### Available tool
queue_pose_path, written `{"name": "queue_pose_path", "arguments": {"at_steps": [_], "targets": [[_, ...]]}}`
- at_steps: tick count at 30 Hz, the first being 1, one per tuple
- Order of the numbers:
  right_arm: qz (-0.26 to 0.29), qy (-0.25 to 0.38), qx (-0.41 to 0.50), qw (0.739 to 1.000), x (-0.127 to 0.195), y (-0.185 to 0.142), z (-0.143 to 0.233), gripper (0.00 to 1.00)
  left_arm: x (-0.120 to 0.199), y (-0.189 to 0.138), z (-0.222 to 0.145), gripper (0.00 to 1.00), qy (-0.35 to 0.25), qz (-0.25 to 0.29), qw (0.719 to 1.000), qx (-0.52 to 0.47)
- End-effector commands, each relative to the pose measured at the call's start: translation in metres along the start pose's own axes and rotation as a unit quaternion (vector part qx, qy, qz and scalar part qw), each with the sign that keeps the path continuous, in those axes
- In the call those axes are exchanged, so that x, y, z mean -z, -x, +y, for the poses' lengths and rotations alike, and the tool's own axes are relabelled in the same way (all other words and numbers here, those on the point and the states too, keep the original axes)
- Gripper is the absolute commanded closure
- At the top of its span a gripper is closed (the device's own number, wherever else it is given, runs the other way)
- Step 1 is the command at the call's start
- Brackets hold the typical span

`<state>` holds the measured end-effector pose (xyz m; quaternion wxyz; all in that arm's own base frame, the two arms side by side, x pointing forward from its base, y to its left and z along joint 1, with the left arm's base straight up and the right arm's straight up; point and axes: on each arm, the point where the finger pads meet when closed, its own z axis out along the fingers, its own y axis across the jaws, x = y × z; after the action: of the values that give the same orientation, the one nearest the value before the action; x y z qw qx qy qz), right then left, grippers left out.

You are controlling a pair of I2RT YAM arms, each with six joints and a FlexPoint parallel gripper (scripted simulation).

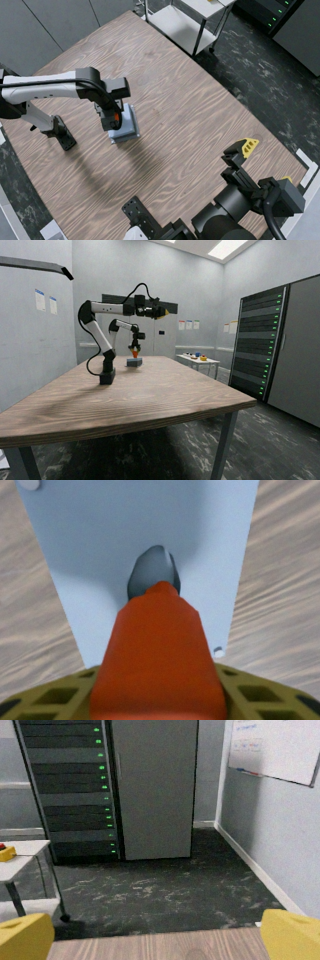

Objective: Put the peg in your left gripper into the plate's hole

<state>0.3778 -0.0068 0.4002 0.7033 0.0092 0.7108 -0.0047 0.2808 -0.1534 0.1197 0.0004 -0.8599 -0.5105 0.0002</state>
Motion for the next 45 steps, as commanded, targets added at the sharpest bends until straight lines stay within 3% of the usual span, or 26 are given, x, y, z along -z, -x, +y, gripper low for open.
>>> {"name": "queue_pose_path", "arguments": {"at_steps": [1,17,18,19,22,25,26,38,45], "targets": [[-0.009,-0.001,0.001,1.0,0.002,0.007,0.0,0.0,0.005,0.0,0.002,0.97,0.01,-0.001,1.0,0.0],[-0.009,-0.001,0.001,1.0,0.002,0.007,0.0,0.0,0.005,0.0,0.002,0.97,0.01,-0.001,1.0,0.0],[-0.009,-0.001,0.001,1.0,0.002,0.007,0.0,0.0,0.01,0.0,0.004,0.86,0.019,-0.001,1.0,0.0],[-0.009,-0.001,0.001,1.0,0.002,0.007,0.0,0.0,0.01,0.0,0.005,0.97,0.019,-0.001,1.0,0.0],[-0.01,-0.001,0.001,1.0,0.002,0.008,0.0,0.0,0.02,0.0,0.008,1.0,0.038,-0.001,0.999,0.0],[-0.011,-0.001,0.001,1.0,0.002,0.008,0.0,0.0,0.024,0.0,0.005,0.67,0.032,-0.001,0.999,0.0],[-0.011,-0.001,0.001,1.0,0.002,0.008,0.0,0.0,0.027,0.0,0.004,0.65,0.031,-0.001,1.0,0.0],[0.001,0.008,0.001,1.0,0.006,0.008,0.006,0.0,0.047,-0.001,-0.001,0.65,0.008,-0.002,1.0,-0.003],[0.058,0.077,0.008,0.995,0.022,-0.009,0.055,0.0,0.061,-0.004,0.008,0.65,0.018,0.001,1.0,0.005]]}}
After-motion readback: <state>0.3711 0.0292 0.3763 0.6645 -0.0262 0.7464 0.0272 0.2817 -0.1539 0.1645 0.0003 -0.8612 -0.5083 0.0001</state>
